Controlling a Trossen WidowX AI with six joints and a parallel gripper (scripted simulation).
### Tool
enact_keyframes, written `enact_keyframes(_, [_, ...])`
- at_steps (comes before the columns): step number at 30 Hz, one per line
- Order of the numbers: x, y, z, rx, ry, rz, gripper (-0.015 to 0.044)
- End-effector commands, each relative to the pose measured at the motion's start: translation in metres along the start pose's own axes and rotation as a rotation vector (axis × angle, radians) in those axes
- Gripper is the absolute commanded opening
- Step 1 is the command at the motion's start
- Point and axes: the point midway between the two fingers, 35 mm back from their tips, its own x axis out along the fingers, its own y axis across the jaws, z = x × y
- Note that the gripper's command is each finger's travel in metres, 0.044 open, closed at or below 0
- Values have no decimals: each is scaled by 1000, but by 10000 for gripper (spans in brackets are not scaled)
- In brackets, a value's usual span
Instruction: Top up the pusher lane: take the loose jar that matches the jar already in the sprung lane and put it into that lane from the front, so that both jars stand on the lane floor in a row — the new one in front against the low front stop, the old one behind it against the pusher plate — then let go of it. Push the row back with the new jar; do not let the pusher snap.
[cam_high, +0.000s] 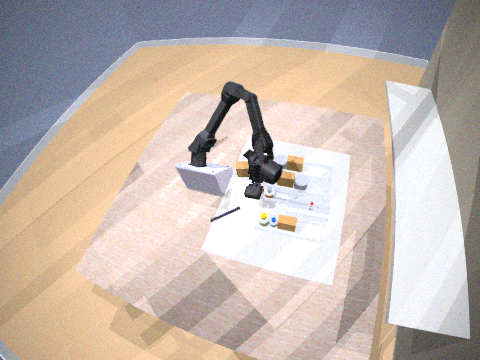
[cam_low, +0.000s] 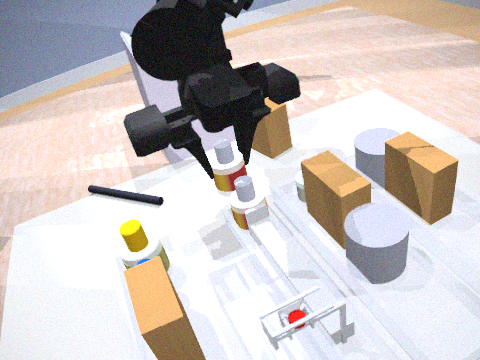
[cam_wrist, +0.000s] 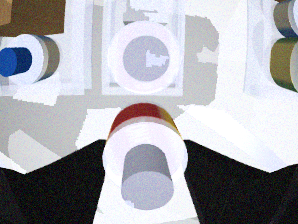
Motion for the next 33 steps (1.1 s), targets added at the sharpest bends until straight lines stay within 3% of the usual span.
enact_keyframes(1, [4, 0, 0, 7, -4, 4, 0])
enact_keyframes(33, [4, 0, 12, 6, -5, 4, 0])
